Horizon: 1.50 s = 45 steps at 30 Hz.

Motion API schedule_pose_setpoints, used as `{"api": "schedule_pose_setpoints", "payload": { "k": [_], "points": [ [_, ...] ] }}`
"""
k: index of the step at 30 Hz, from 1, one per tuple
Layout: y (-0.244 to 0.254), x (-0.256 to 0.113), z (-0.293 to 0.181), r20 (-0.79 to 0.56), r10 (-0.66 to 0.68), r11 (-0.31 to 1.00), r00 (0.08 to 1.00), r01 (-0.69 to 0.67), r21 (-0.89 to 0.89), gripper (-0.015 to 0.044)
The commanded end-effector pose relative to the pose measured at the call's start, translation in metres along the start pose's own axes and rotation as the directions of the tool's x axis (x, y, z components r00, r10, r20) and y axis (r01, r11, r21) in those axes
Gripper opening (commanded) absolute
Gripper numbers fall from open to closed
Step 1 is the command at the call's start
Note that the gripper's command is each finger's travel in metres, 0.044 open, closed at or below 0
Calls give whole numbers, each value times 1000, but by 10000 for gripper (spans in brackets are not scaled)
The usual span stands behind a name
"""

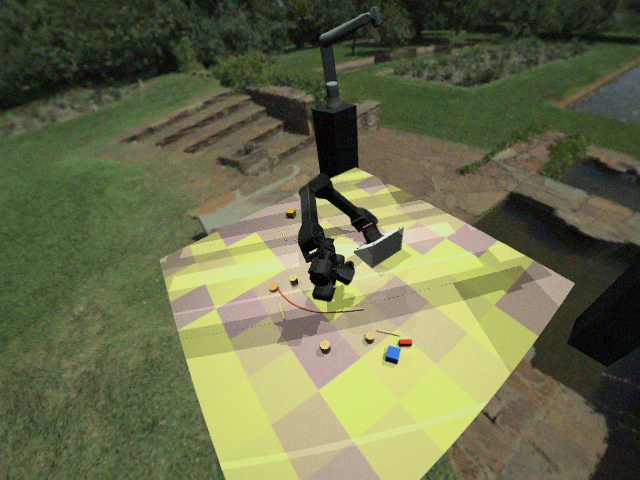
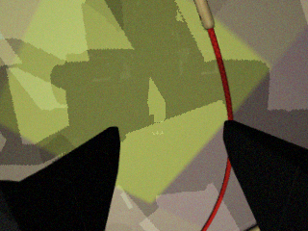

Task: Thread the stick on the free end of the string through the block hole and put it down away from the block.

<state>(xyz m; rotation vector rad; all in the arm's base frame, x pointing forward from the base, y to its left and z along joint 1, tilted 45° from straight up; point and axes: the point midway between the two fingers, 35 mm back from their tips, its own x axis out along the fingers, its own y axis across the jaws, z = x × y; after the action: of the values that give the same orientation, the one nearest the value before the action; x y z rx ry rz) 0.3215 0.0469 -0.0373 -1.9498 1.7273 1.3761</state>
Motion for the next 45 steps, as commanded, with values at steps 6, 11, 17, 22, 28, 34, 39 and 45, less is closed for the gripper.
{"api": "schedule_pose_setpoints", "payload": {
  "k": [6, 11, 17, 22, 28, 34, 39, 45],
  "points": [
    [-32, 6, 52, -3, 9, 937, 1000, -10, -350, 440],
    [-32, 6, 52, -3, 9, 937, 1000, -10, -350, 335],
    [-32, 6, 52, -3, 9, 937, 1000, -10, -350, 177],
    [-32, 6, 52, -3, 9, 937, 1000, -10, -350, 125],
    [-32, 7, 52, -3, 9, 937, 1000, -10, -350, 125],
    [-32, 14, 51, -3, 9, 937, 1000, -10, -350, 125],
    [-33, 22, 51, -3, 9, 937, 1000, -10, -350, 125],
    [-33, 32, 51, -4, 9, 937, 1000, -10, -350, 125]
  ]
}}
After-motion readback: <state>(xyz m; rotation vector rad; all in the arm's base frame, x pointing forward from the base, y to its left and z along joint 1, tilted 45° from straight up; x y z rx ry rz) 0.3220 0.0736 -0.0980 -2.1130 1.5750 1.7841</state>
